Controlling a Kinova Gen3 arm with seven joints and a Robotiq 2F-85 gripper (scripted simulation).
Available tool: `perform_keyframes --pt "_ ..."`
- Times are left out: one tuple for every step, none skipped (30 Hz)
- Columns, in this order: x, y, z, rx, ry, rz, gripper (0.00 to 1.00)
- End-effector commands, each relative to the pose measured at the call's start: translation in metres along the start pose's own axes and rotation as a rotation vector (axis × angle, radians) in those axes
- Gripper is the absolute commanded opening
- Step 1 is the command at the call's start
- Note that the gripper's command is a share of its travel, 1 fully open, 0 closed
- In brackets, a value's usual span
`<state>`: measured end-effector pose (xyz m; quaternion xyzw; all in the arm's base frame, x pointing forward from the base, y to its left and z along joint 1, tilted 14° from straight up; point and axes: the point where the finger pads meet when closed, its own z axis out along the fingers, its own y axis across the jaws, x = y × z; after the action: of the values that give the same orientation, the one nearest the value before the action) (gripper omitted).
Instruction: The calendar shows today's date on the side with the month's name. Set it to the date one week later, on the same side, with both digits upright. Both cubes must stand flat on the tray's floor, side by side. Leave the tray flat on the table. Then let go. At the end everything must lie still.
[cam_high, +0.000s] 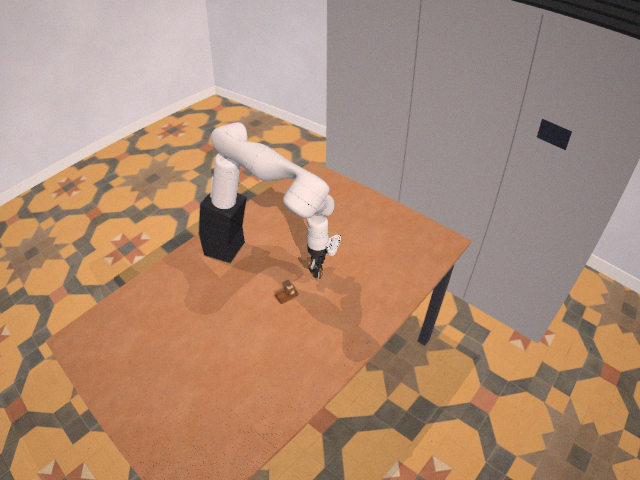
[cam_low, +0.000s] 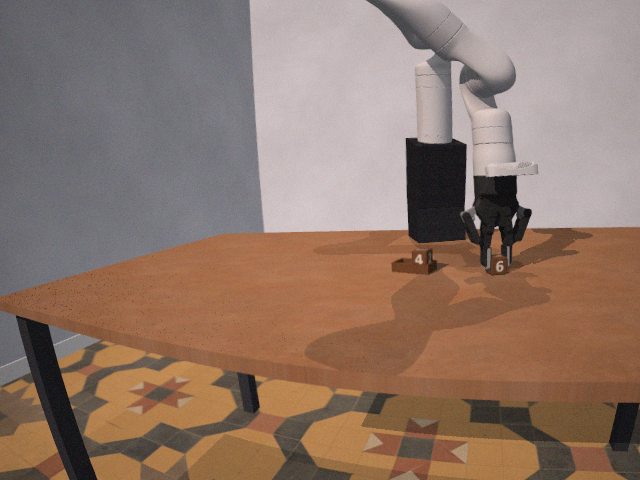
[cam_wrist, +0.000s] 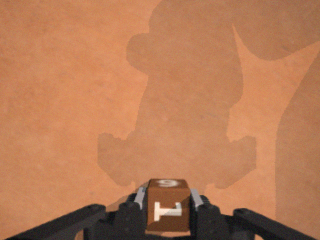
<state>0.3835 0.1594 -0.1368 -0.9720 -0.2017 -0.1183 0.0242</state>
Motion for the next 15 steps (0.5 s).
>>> perform_keyframes --pt "0.001 0.0 -0.002 0.0 0.001 0.0 0.26" --pt "0.001 0.0 -0.004 0.0 0.001 0.0 0.26" --pt "0.001 0.0 -0.006 0.0 0.001 0.0 0.26" --pt "0.001 0.0 -0.01 0.0 0.001 0.0 0.26" --pt "0.001 0.0 -0.015 0.0 0.001 0.0 0.26" --pt "0.001 0.0 -0.021 0.0 0.001 0.0 0.26" --pt "0.001 0.0 -0.027 0.0 0.001 0.0 0.26" --pt "0.001 0.0 -0.034 0.0 0.001 0.0 0.26" --pt "0.001 0.0 -0.041 0.0 0.001 0.0 0.26" --pt "0.001 0.0 -0.048 0.0 0.001 0.0 0.26" --pt "0.001 0.0 -0.055 0.0 0.001 0.0 0.26" --pt "0.001 0.0 -0.062 0.0 0.001 0.0 0.26" --pt "0.001 0.0 -0.069 0.0 0.001 0.0 0.26" --pt "0.001 0.0 -0.075 0.0 0.001 0.0 0.26" --pt "0.001 0.0 -0.081 0.0 0.001 0.0 0.26"
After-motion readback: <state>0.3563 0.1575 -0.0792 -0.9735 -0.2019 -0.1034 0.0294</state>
